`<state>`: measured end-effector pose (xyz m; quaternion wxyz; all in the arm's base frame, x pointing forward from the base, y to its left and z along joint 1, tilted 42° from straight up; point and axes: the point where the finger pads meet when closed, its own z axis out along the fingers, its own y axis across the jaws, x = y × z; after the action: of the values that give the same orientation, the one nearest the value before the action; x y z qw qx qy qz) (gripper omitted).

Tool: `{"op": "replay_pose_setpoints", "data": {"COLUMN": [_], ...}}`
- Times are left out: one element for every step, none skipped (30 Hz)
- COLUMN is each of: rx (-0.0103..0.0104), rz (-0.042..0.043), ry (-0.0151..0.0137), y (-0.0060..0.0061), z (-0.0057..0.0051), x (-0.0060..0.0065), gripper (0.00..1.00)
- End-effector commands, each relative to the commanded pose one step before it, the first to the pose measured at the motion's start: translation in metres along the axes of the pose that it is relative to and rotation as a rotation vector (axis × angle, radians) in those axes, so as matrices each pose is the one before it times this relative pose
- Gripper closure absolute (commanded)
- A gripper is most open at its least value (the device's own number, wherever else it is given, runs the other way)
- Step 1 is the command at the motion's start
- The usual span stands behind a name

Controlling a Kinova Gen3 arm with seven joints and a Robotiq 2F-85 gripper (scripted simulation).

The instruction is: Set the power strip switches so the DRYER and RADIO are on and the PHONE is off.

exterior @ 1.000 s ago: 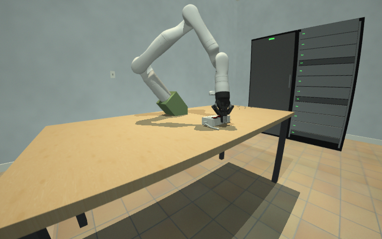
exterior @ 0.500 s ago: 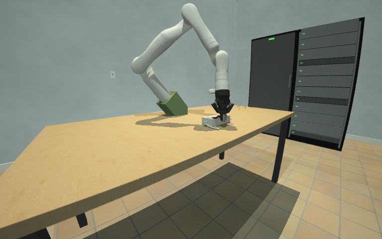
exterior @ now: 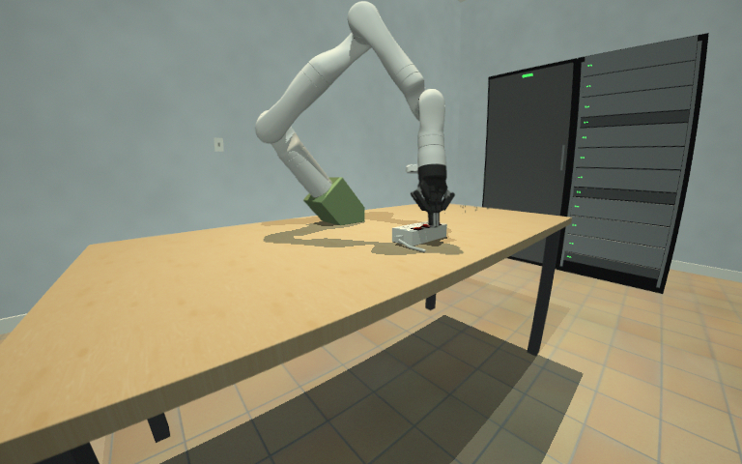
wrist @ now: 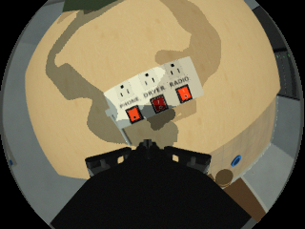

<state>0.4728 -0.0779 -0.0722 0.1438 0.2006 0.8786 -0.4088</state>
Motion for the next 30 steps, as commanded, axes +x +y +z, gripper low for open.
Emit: {"op": "replay_pose_setpoints", "data": {"rx": [-0.01489, 0.00000, 0.00000, 0.00000, 0.00000, 0.00000, 0.00000, -0.00007, 0.00000, 0.00000, 0.00000, 0.00000, 0.00000, 0.00000, 0.00000, 0.00000, -0.00018, 0.00000, 0.00000, 0.00000, 0.00000, 0.00000, 0.00000, 0.00000, -0.00018, 0.00000, 0.00000, 0.00000, 0.00000, 0.00000], "rz": [0.00436, 0.00000, 0.00000, 0.00000, 0.00000, 0.00000, 0.00000, 0.00005, 0.00000, 0.00000, 0.00000, 0.00000, 0.00000, 0.00000, 0.00000, 0.00000, 0.00006, 0.00000, 0.00000, 0.00000, 0.00000, 0.00000, 0.00000, 0.00000, 0.00005, 0.00000, 0.00000, 0.00000, 0.00000, 0.00000], "ry": [-0.00681, 0.00000, 0.00000, 0.00000, 0.00000, 0.00000, 0.00000, 0.00018, 0.00000, 0.00000, 0.00000, 0.00000, 0.00000, 0.00000, 0.00000, 0.00000, 0.00051, 0.00000, 0.00000, 0.00000, 0.00000, 0.00000, 0.00000, 0.00000, 0.00053, 0.00000, 0.00000, 0.00000, 0.00000, 0.00000], "y": [0.00382, 0.00000, 0.00000, 0.00000, 0.00000, 0.00000, 0.00000, -0.00106, 0.00000, 0.00000, 0.00000, 0.00000, 0.00000, 0.00000, 0.00000, 0.00000, -0.00121, 0.00000, 0.00000, 0.00000, 0.00000, 0.00000, 0.00000, 0.00000, -0.00098, 0.00000, 0.00000, 0.00000, 0.00000, 0.00000], "z": [-0.01248, 0.00000, 0.00000, 0.00000, 0.00000, 0.00000, 0.00000, -0.01595, 0.00000, 0.00000, 0.00000, 0.00000, 0.00000, 0.00000, 0.00000, 0.00000, -0.01349, 0.00000, 0.00000, 0.00000, 0.00000, 0.00000, 0.00000, 0.00000, -0.00919, 0.00000, 0.00000, 0.00000, 0.00000, 0.00000], "x": [-0.00525, 0.00000, 0.00000, 0.00000, 0.00000, 0.00000, 0.00000, -0.00369, 0.00000, 0.00000, 0.00000, 0.00000, 0.00000, 0.00000, 0.00000, 0.00000, -0.00278, 0.00000, 0.00000, 0.00000, 0.00000, 0.00000, 0.00000, 0.00000, -0.00171, 0.00000, 0.00000, 0.00000, 0.00000, 0.00000], "gripper": [1.00, 1.00, 1.00, 1.00, 1.00, 1.00, 1.00, 1.00, 1.00, 1.00, 1.00, 1.00, 1.00, 1.00, 1.00, 1.00, 1.00, 1.00, 1.00, 1.00, 1.00, 1.00, 1.00, 1.00, 1.00, 1.00, 1.00, 1.00, 1.00, 1.00]}}
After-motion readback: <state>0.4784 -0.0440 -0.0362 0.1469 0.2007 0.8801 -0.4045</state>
